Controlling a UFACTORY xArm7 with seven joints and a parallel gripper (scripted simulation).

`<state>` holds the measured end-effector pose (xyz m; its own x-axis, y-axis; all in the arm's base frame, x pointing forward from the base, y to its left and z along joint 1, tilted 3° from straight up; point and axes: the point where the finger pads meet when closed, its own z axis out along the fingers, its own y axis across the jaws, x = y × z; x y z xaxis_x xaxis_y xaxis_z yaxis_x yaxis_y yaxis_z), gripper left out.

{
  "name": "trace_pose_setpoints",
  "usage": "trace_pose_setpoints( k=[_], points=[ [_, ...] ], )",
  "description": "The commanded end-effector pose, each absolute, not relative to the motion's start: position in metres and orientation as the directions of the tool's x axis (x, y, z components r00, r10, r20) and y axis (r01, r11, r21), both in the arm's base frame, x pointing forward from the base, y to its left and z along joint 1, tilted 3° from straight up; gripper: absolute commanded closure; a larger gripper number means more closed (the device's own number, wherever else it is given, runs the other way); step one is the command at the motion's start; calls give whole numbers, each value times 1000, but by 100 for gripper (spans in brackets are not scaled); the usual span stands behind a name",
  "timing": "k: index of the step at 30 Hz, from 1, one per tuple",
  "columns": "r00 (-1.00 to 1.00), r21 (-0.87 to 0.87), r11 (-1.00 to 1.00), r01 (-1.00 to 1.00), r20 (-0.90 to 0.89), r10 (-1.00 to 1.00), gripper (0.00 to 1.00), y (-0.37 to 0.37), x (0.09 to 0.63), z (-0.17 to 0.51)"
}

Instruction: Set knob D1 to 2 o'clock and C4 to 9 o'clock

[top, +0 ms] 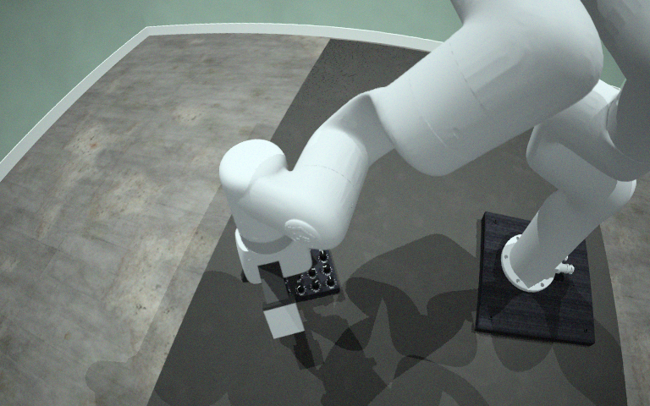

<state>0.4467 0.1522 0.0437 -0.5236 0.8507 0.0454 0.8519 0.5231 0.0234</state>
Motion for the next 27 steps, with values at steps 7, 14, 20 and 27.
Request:
trace_pose_setpoints(
  k=[7, 14, 20, 27],
  points=[
    [-523, 27, 523, 852, 45, 851, 81, 152, 448, 45],
    [-523, 27, 523, 852, 45, 851, 81, 153, 448, 42],
    [-523, 27, 523, 852, 45, 851, 81, 153, 448, 39],
    [-523, 27, 523, 852, 45, 851, 81, 153, 448, 35]
  ],
)
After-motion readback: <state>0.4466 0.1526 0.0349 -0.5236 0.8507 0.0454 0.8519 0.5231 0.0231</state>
